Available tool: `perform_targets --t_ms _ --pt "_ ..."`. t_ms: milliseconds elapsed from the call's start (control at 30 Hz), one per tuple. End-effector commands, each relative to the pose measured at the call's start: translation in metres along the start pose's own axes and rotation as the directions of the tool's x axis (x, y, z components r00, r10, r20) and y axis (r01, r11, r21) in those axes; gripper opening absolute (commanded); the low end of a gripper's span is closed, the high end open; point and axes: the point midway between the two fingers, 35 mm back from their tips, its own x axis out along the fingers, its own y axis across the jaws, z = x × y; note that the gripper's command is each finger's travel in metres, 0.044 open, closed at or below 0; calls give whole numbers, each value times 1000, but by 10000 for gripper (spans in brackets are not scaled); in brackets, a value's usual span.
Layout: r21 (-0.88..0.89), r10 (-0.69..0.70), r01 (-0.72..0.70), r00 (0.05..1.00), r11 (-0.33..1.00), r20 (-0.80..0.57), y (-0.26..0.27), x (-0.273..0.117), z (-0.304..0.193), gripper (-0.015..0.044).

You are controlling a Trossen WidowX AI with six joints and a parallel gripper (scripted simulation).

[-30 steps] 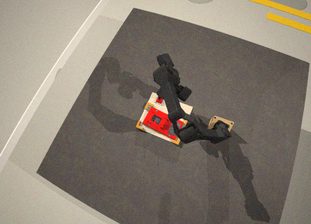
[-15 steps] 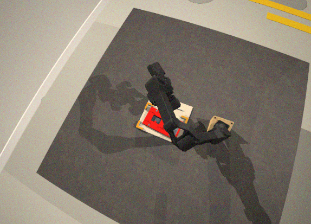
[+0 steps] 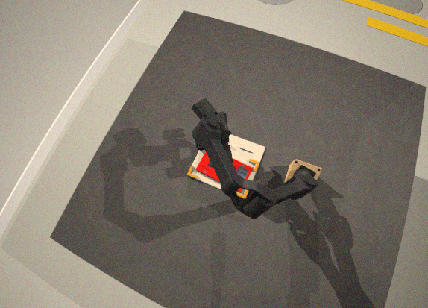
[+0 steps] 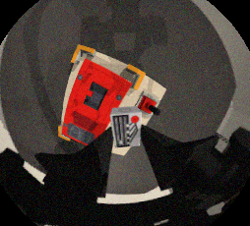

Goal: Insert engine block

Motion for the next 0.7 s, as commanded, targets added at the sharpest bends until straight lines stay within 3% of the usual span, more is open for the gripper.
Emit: perform_targets --t_ms 0,667 --pt "118 5 -6 1000 993 8 11 4 7 0" --pt "563 38 -41 999 826 18 56 24 37 0"
